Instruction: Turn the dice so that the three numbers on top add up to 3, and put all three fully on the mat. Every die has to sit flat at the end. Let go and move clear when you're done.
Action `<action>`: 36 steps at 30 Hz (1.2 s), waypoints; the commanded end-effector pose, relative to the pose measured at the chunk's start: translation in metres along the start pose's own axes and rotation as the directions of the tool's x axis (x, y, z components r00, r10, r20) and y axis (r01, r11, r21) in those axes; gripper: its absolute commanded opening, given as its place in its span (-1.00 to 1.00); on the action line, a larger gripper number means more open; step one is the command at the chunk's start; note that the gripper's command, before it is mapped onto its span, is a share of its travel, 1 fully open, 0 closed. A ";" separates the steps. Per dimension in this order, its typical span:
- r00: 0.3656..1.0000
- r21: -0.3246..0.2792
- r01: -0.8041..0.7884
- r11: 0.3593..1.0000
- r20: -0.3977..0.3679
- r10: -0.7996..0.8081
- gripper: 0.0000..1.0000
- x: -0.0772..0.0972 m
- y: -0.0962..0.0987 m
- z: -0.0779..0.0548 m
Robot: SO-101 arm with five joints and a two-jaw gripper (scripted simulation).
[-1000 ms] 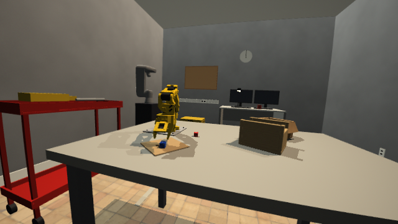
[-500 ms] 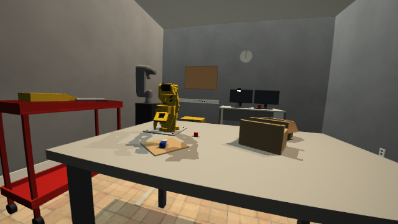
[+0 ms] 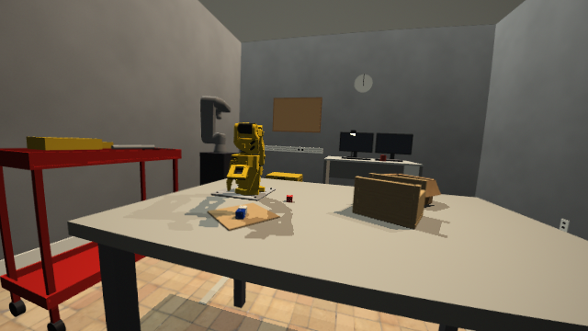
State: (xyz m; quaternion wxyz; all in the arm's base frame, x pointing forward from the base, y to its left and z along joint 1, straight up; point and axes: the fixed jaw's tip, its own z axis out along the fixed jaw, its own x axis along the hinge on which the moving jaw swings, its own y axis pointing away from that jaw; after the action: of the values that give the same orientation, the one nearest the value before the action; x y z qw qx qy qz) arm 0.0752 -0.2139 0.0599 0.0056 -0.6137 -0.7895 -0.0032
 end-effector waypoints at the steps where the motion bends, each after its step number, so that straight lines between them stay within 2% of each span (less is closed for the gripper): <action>1: 1.000 -0.002 -0.011 1.000 0.017 0.011 -0.41 -0.001 -0.002 -0.005; 8: 1.000 -0.002 -0.011 1.000 0.021 0.011 -0.41 -0.001 -0.002 -0.006; 12: 0.998 -0.005 -0.011 1.000 0.060 0.011 -0.41 -0.003 -0.002 -0.013; 16: 0.989 -0.009 -0.011 1.000 0.147 0.012 -0.42 -0.006 -0.002 -0.031; 20: 0.965 -0.016 -0.009 1.000 0.263 0.013 -0.43 -0.008 -0.002 -0.055; 22: 0.965 -0.016 -0.009 1.000 0.263 0.013 -0.43 -0.008 -0.002 -0.055; 29: 0.898 -0.026 -0.006 1.000 0.439 0.016 -0.44 -0.004 -0.002 -0.094; 32: 0.878 -0.028 -0.004 1.000 0.478 0.017 -0.44 -0.002 -0.002 -0.102; 36: 0.870 -0.029 -0.004 1.000 0.493 0.018 -0.44 -0.002 -0.002 -0.106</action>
State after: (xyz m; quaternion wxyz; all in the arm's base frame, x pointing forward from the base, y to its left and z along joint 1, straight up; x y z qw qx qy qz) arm 0.0766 -0.2181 0.1597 -0.1952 -0.5960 -0.7670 0.1358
